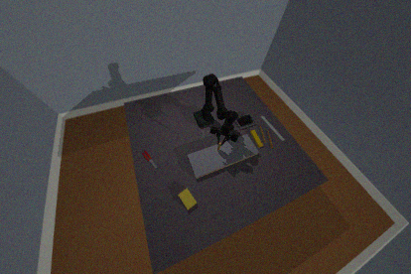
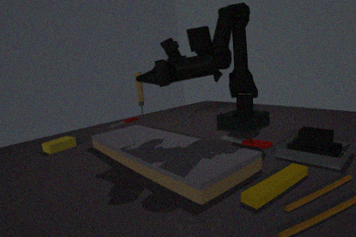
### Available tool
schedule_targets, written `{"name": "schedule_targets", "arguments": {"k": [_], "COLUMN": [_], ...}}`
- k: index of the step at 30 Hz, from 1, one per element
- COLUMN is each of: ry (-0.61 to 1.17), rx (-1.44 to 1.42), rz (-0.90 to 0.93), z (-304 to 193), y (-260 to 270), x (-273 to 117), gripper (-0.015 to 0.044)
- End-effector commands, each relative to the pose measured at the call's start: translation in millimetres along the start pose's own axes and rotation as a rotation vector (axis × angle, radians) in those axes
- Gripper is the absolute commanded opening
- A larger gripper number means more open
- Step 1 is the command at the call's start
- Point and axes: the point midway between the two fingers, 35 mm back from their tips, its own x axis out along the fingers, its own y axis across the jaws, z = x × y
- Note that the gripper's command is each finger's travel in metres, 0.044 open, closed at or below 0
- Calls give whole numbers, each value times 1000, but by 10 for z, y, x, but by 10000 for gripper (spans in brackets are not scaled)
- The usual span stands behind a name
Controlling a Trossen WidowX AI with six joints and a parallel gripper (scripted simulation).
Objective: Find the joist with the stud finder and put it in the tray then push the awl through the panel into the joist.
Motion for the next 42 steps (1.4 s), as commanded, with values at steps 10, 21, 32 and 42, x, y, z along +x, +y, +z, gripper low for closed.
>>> {"name": "schedule_targets", "arguments": {"k": [10,21,32,42], "ry": [-3,-3,-3,-3], "rx": [-5,-5,-5,-5], "rz": [-6,-6,-6,-6], "z": [-69,-129,-190,-244], "y": [14,17,19,18], "x": [17,26,33,39], "gripper": [0,0,0,0]}}
